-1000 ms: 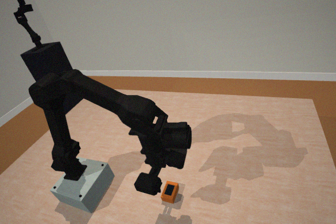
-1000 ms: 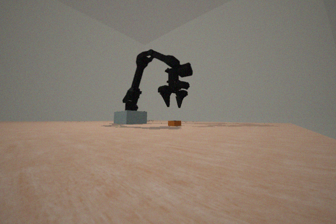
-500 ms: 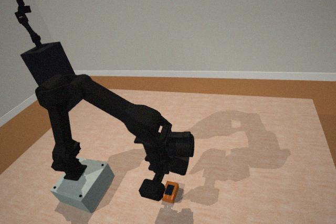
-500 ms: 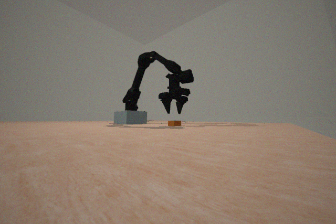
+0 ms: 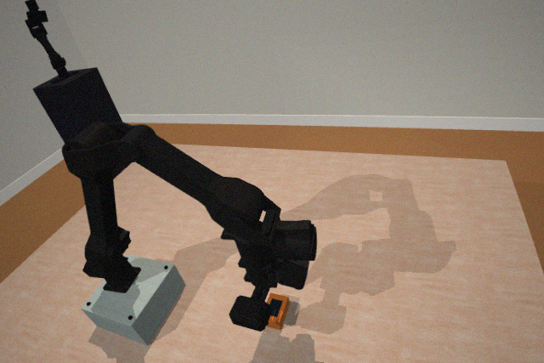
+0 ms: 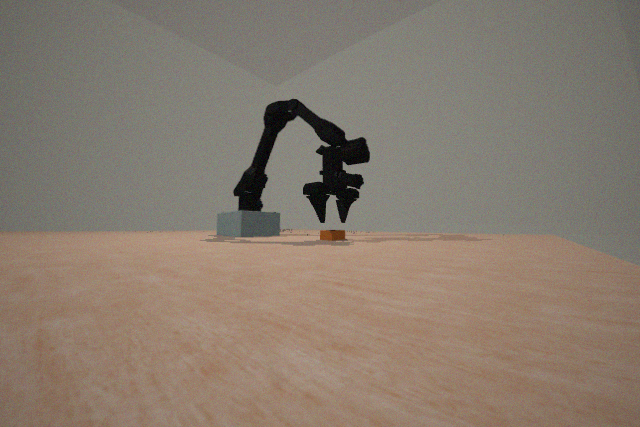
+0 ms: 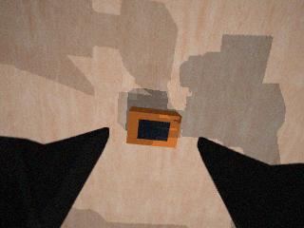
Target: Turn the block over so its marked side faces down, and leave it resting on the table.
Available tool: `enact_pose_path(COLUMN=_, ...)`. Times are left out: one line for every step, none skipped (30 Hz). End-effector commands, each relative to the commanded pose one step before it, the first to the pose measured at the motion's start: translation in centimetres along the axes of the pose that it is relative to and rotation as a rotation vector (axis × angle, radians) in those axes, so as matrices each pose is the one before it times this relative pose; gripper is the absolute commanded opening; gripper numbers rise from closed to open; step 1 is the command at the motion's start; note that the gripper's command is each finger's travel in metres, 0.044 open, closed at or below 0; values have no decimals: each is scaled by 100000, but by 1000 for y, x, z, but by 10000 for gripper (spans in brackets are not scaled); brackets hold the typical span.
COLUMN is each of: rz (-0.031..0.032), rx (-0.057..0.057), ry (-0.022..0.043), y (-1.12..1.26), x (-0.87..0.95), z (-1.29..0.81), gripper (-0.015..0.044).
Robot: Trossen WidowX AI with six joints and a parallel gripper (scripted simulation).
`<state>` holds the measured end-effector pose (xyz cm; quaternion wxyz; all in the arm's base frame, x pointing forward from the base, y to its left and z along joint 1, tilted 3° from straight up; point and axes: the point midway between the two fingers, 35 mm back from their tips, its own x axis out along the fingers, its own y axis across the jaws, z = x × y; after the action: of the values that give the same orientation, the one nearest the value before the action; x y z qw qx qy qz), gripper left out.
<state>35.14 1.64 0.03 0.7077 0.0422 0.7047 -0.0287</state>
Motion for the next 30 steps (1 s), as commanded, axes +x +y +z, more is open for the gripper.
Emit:
enact_pose_path(rz=-59, rx=-245, ry=1558, y=-17, x=998, z=-263, gripper=440)
enact_pose_path(rz=0, rx=0, ry=1, y=1, x=162, z=4, gripper=440)
enact_pose_path(rz=0, rx=0, ry=1, y=0, x=162, z=3, gripper=440)
enact_pose_path(rz=0, rx=0, ry=1, y=0, x=162, z=2, gripper=440)
enact_pose_path(rz=0, rx=0, ry=1, y=0, x=161, z=1, gripper=440)
enact_pose_path(rz=0, rx=0, ry=1, y=0, x=161, z=0, gripper=440)
enact_pose_path(rz=0, rx=0, ry=1, y=0, x=161, z=0, gripper=440)
enact_pose_path(rz=0, rx=0, ry=1, y=0, x=161, z=-1, gripper=440)
enact_pose_path(rz=0, rx=0, ry=1, y=0, x=161, z=-2, gripper=440)
enact_pose_path(rz=0, rx=0, ry=1, y=0, x=161, z=-3, gripper=440)
enact_pose_path(rz=0, rx=0, ry=1, y=0, x=161, z=-4, gripper=440)
enact_pose_path(rz=0, rx=0, ry=2, y=-1, x=161, z=-5, gripper=440)
enact_pose_path(rz=0, rx=0, ry=2, y=-1, x=160, z=-6, gripper=440)
enact_pose_path(rz=0, rx=0, ry=2, y=-1, x=160, z=-6, gripper=440)
enact_pose_path(rz=0, rx=0, ry=2, y=-1, x=160, z=-7, gripper=440)
enact_pose_path(rz=0, rx=0, ry=2, y=-1, x=159, z=-8, gripper=440)
enact_pose_path(rz=0, rx=0, ry=2, y=-1, x=127, z=-7, gripper=440)
enact_pose_path(rz=0, rx=0, ry=1, y=-1, x=76, z=-4, gripper=440)
enact_pose_path(rz=0, rx=0, ry=0, y=0, x=25, z=-2, gripper=440)
enact_pose_path(rz=0, rx=0, ry=0, y=0, x=0, z=0, gripper=440)
enact_pose_path(rz=0, rx=0, ry=0, y=0, x=0, z=0, gripper=440)
enact_pose_path(rz=0, rx=0, ry=0, y=0, x=0, z=0, gripper=440)
enact_pose_path(rz=0, rx=0, ry=0, y=0, x=0, z=0, gripper=414)
enact_pose_path(rz=0, rx=0, ry=0, y=0, x=0, z=0, gripper=387)
enact_pose_path(rz=0, rx=0, ry=0, y=0, x=0, z=0, gripper=361)
enact_pose_path(rz=0, rx=0, ry=0, y=0, x=0, z=0, gripper=335)
enact_pose_path(rz=0, rx=0, ry=0, y=0, x=0, z=0, gripper=309)
enact_pose_path(rz=0, rx=0, ry=0, y=0, x=0, z=0, gripper=282)
enact_pose_path(rz=0, rx=0, ry=0, y=0, x=0, z=0, gripper=276)
enact_pose_path(rz=0, rx=0, ry=0, y=0, x=0, z=0, gripper=269)
